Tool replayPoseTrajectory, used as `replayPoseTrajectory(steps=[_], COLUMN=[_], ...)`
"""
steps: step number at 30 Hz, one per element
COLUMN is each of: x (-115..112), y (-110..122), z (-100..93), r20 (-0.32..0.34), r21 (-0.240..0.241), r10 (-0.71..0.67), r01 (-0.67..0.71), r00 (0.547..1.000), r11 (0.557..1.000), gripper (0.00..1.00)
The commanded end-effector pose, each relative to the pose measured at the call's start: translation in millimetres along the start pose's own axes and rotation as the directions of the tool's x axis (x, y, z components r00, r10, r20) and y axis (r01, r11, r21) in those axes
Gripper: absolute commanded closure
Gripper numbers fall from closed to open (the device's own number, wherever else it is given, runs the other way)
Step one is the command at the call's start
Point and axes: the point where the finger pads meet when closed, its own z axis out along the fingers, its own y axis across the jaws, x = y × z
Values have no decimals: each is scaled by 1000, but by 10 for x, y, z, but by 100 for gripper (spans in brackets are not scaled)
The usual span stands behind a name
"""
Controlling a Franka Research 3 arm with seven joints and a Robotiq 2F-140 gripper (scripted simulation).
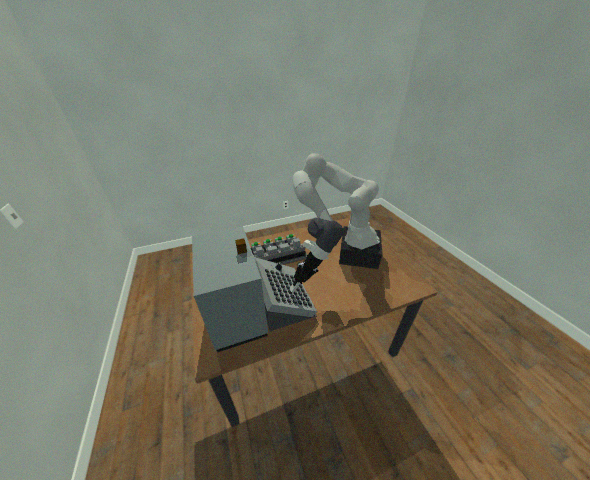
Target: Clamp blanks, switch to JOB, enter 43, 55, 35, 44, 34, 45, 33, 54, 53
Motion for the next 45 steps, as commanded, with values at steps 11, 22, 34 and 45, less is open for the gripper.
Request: replayPoseTrajectory(steps=[11, 22, 34, 45], x=[20, 19, 314, 358], y=[-3, -3, 590, 678], z=[-188, -222, -224, -203], r20=[-6, -6, -6, -6], r21=[-1, -1, -1, -1], r10=[3, 3, 3, 3], r01=[-3, -3, -3, -3], r00=[1000, 1000, 1000, 1000], r11=[1000, 1000, 1000, 1000], gripper=[100, 100, 100, 100])
